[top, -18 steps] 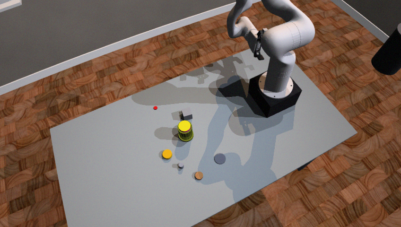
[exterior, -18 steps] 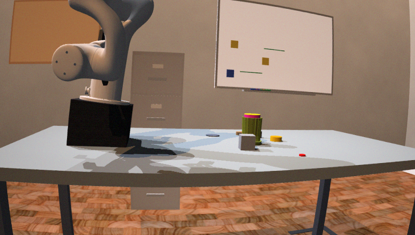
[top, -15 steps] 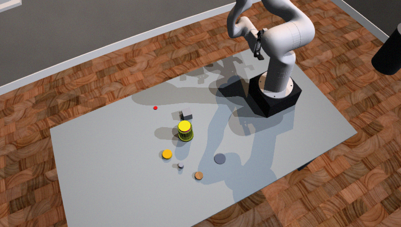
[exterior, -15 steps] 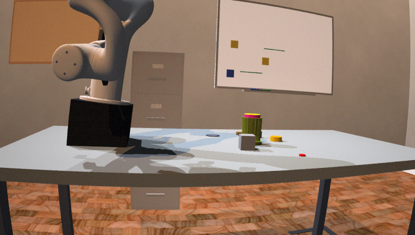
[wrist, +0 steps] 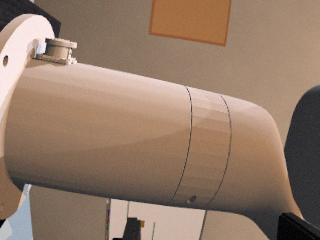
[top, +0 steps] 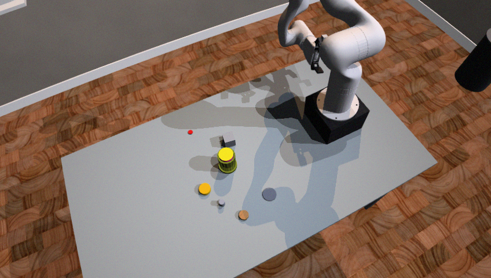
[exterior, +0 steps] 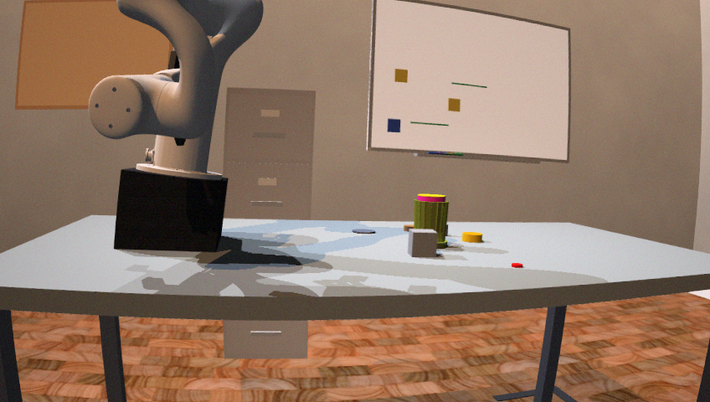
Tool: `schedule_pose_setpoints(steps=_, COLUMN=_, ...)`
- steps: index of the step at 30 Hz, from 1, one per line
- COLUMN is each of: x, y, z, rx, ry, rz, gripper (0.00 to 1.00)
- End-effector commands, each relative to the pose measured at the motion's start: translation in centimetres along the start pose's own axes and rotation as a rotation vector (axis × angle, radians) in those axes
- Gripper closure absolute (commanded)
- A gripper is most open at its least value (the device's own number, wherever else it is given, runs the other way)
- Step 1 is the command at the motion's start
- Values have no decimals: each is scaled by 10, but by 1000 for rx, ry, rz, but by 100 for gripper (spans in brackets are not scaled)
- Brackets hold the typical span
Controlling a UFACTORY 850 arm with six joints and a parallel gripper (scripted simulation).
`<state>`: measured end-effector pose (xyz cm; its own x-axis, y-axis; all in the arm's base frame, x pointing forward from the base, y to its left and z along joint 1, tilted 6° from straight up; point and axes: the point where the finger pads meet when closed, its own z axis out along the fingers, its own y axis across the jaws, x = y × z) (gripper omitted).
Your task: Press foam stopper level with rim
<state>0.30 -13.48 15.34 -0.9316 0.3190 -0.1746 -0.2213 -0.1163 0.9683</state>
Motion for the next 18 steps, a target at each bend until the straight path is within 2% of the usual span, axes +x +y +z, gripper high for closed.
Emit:
schedule_pose_setpoints(steps=1, x=0, y=0, z=0, rx=1, ry=1, rz=-1, gripper=100)
schedule_pose_setpoints(steps=7, x=-18, y=-7, z=6, rx=40, ry=56, rz=-45, gripper=100)
schedule_pose_setpoints(steps=12, x=-60, y=-27, z=28, rx=146, ry=207, rz=-167, gripper=100)
schedule_pose_setpoints(steps=13, x=-60, y=-27, z=28, rx=146, ry=207, rz=-167, gripper=100)
schedule_pose_setpoints(steps=14, x=-73, y=-32, z=34, rx=177, ry=247, rz=-200, gripper=100)
schedule_pose_setpoints(steps=16, x=-73, y=-32, z=34, rx=177, ry=247, rz=-200, gripper=100)
schedule_pose_setpoints(steps=18, x=-103, y=-45, z=47, rx=248, ry=341, rz=-277, gripper=100)
